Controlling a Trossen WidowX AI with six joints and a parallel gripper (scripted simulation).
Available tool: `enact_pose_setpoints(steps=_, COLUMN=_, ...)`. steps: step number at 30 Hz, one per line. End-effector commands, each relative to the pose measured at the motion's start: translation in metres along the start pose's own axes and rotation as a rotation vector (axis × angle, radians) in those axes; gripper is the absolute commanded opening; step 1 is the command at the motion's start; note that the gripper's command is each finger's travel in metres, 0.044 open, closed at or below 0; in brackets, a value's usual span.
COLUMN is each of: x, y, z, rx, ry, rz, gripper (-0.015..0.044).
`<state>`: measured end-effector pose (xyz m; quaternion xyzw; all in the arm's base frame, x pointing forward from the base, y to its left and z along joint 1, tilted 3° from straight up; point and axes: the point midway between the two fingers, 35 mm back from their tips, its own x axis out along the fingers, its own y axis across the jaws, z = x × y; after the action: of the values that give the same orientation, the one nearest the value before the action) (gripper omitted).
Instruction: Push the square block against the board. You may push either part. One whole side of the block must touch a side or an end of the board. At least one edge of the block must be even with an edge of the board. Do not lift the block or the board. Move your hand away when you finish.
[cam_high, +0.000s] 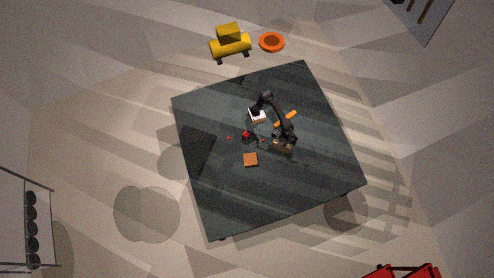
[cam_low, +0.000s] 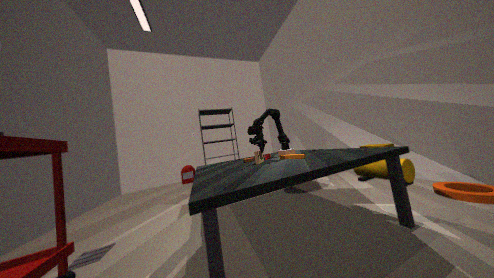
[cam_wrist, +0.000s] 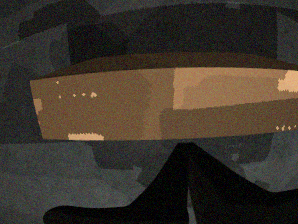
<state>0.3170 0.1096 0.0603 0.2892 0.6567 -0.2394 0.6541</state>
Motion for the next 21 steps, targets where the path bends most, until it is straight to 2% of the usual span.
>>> enact_pose_setpoints(steps=1, x=0.0, y=0.001, z=0.005, rx=-0.002, ry=-0.003, rz=-0.004, gripper=0.0)
enact_pose_setpoints(steps=21, x=0.0, y=0.001, z=0.025, rx=-0.002, ry=-0.005, rz=-0.004, gripper=0.0)
